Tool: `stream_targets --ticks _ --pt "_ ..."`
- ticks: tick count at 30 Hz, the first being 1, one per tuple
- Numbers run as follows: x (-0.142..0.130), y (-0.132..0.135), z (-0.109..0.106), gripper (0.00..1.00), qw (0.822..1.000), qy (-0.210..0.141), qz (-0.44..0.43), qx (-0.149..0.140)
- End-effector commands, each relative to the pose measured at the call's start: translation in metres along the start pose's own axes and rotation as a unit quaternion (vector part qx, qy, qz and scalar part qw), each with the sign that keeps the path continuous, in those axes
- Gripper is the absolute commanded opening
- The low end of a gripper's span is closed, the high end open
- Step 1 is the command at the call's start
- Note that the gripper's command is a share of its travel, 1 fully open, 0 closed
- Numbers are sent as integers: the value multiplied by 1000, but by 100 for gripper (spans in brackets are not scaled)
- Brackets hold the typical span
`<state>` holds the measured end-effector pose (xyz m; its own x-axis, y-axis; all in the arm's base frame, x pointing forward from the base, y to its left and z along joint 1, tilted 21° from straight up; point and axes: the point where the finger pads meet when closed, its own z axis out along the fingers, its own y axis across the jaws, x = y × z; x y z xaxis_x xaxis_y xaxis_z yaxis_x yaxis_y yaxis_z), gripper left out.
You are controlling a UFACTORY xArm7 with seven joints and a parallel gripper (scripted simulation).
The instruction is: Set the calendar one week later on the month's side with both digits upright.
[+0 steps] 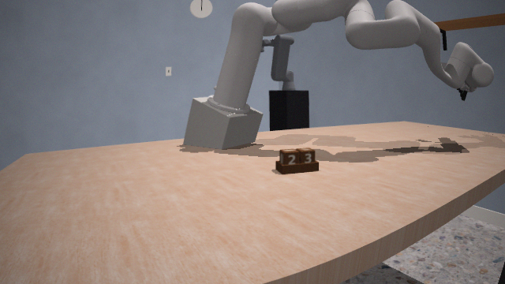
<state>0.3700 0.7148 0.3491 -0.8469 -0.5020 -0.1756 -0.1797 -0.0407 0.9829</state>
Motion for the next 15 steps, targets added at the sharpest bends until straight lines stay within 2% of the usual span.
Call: stream_targets --ticks 1,2,5,6,8,9,11,12,14,15 --pt "-4 16 -34 100 999 -18 29 29" --pt "-4 19 -48 100 998 -24 43 41" --pt "-4 19 -48 100 998 -24 43 41" --pt "-4 22 -64 100 996 -32 58 56" --pt "-4 22 -64 100 996 -32 58 56" --pt "-4 23 -81 100 994 -42 76 72" --pt "-4 23 -81 100 994 -42 76 72" --pt "-2 24 -101 100 990 -54 96 90" --pt "-2 24 -101 100 990 -54 96 90" --pt "1 23 -122 100 985 -69 118 109"
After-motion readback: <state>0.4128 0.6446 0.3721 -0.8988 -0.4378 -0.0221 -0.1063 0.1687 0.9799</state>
